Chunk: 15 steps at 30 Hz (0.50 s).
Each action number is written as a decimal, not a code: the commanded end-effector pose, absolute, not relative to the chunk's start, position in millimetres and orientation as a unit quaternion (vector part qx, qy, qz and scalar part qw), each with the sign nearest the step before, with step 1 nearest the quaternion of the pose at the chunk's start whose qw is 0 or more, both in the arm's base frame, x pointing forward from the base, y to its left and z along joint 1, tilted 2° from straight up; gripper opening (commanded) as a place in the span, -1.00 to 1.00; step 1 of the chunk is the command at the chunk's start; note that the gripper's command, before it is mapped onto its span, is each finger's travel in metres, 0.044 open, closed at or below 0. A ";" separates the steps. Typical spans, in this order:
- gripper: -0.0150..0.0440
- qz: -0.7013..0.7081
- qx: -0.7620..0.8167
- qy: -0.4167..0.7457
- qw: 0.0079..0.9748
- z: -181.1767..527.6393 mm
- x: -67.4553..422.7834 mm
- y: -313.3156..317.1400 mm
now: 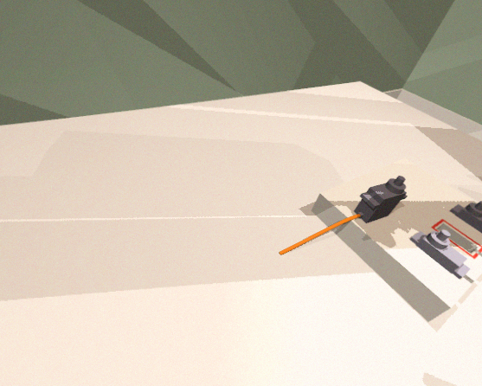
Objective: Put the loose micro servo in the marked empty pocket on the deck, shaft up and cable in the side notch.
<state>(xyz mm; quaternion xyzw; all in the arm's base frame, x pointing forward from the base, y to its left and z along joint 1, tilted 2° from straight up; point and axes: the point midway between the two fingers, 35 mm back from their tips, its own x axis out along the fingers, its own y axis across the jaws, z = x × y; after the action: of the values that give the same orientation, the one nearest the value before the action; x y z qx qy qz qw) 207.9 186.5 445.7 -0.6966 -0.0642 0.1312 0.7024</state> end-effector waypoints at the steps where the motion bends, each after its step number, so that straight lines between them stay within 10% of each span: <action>1: 1.00 0.144 -0.671 -0.047 0.726 436.1 214.7 191.5; 15: 1.00 0.178 -0.564 0.023 0.806 403.0 236.0 204.6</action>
<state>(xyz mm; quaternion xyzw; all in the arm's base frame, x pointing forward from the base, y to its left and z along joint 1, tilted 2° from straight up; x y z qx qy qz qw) 231.1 202.1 411.0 -0.5869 0.0056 0.1719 0.7912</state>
